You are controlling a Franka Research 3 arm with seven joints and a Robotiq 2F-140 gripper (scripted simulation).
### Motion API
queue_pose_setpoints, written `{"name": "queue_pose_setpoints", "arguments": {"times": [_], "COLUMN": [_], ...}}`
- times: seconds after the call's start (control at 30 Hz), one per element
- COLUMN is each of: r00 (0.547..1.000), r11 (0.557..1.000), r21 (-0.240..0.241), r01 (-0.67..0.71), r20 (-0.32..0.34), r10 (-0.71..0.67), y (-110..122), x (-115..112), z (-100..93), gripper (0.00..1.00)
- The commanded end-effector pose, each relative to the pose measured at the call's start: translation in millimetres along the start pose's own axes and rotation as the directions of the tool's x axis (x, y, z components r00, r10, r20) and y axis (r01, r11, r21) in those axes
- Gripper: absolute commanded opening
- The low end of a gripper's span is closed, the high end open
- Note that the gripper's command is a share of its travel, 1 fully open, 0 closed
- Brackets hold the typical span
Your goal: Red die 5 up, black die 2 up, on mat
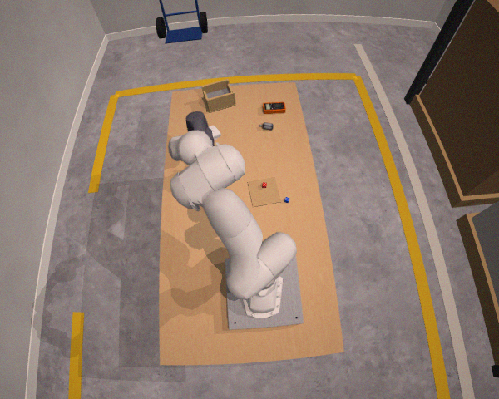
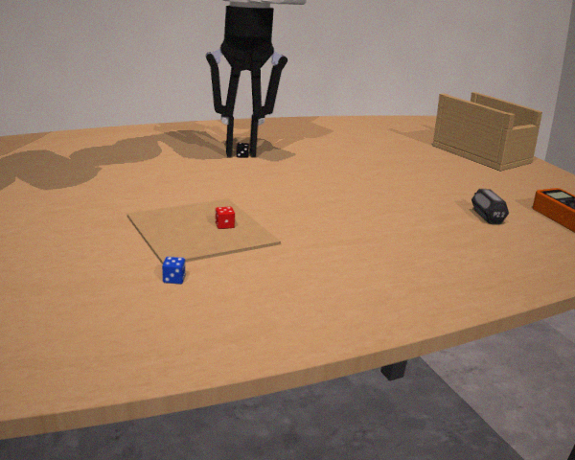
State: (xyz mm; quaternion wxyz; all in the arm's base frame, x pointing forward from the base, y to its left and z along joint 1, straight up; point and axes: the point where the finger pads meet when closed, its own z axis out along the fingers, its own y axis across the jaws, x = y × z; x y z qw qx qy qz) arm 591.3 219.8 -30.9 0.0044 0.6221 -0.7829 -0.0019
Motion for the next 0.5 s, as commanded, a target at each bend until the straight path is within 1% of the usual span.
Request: {"name": "queue_pose_setpoints", "arguments": {"times": [0.0,0.37,0.4,0.47], "r00": [1.000,1.000,1.000,1.000], "r11": [1.000,1.000,1.000,1.000], "r21": [0.003,0.003,0.003,0.003], "r01": [0.004,0.004,0.004,0.004], "r20": [0.003,0.003,0.003,0.003], "r10": [-0.004,-0.004,-0.004,-0.004], "y": [-1.3,-1.3,-1.3,-1.3], "x": [-1.1,-1.1,-1.1,-1.1], "z": [-0.4,-0.4,-0.4,-0.4], "gripper": [0.29,0.29,0.18,0.18]}}
